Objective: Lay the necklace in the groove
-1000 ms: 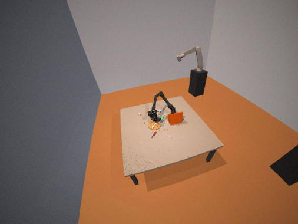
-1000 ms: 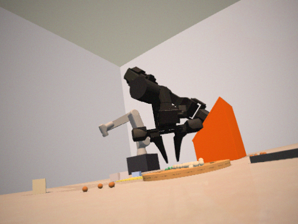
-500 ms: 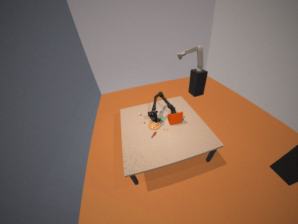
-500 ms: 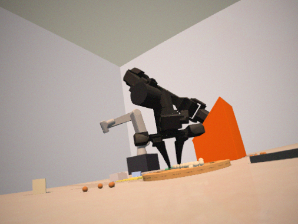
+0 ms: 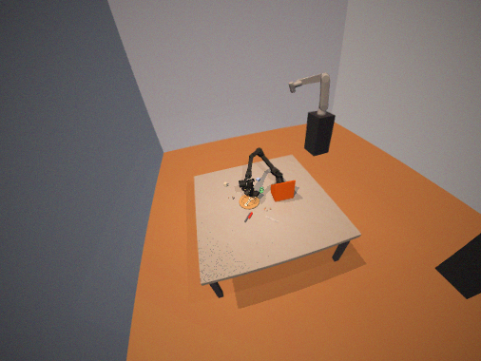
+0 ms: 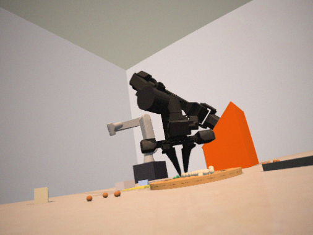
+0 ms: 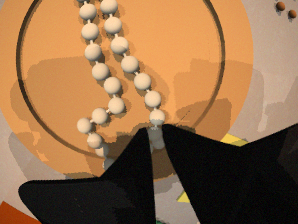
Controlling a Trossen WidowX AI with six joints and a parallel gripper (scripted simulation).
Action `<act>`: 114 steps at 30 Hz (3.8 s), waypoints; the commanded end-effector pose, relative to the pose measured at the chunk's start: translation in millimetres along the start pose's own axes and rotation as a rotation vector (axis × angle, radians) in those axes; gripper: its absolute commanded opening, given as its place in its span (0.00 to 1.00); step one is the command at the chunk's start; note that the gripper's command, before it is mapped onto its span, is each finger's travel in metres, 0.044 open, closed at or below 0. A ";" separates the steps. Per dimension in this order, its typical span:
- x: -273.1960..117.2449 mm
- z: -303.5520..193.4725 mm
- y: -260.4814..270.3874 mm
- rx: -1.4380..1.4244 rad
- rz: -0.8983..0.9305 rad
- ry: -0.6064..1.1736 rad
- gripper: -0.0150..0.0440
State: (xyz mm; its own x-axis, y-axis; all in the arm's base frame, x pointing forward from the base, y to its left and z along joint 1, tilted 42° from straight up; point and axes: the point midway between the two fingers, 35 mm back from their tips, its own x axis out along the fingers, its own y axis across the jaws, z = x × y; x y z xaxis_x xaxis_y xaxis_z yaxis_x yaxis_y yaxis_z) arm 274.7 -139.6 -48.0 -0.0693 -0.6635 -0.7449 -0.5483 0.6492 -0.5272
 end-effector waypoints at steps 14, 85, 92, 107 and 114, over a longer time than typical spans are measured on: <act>-0.5 0.1 -0.3 0.001 -0.001 -0.001 0.25; -6.0 -7.7 -14.6 -0.006 0.001 0.002 1.00; -11.5 -9.4 -8.4 0.198 0.002 0.001 0.82; -38.3 -23.1 24.3 1.327 0.002 0.003 0.46; -38.3 -23.1 24.3 1.327 0.002 0.003 0.46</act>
State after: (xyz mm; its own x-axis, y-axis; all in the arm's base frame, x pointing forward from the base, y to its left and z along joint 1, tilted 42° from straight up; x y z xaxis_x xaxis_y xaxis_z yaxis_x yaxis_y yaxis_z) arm 254.7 -120.1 -29.4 -0.0840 -0.6622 -0.7446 0.3478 0.6807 -0.6447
